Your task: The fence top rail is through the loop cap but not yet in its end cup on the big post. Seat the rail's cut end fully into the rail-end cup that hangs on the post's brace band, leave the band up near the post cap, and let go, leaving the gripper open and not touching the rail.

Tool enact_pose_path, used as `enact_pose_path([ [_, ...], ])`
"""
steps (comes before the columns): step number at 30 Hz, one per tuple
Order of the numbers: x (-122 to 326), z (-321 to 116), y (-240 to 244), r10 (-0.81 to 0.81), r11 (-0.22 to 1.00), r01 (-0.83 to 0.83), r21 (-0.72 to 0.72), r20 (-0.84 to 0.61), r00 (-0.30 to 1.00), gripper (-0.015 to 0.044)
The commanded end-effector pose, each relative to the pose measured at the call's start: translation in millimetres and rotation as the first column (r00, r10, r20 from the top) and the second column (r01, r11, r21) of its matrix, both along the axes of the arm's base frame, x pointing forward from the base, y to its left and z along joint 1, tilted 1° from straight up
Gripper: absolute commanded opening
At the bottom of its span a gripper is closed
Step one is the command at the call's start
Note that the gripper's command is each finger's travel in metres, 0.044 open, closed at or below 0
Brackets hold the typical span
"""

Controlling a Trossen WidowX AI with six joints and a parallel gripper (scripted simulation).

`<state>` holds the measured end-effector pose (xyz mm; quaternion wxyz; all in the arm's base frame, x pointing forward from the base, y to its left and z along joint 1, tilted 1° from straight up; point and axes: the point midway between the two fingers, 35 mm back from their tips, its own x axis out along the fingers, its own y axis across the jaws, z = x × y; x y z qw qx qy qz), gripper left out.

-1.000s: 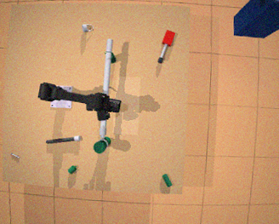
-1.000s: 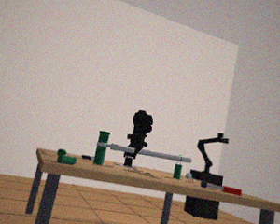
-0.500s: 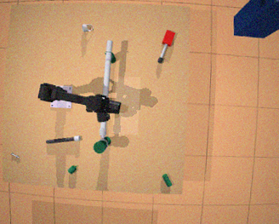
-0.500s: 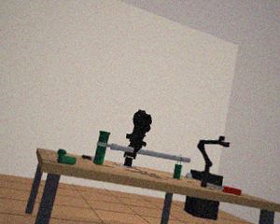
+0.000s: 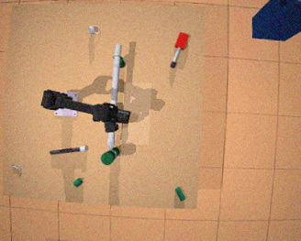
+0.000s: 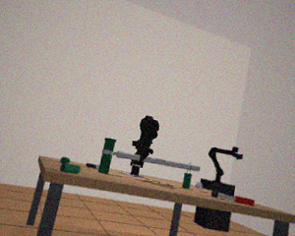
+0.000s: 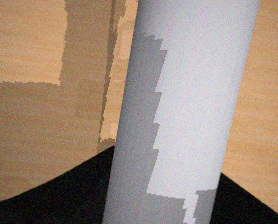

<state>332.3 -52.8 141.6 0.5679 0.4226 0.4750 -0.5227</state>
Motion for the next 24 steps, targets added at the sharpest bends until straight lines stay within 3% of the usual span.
enact_pose_path([
  [1, -0.1, 0.6, 0.3, 0.0, 1.0, 0.0, -0.001, 0.002, 1.0, 0.0],
  [4, -0.1, 0.6, 0.3, 0.0, 1.0, 0.0, -0.001, 0.002, 1.0, 0.0],
  [20, -0.6, 15.6, 15.4, 0.0, 1.0, 0.0, 0.002, 0.001, 1.0, 0.042],
  [24, -2.7, 30.5, 30.4, 0.0, 1.0, 0.0, 0.003, 0.0, 1.0, 0.044],
])
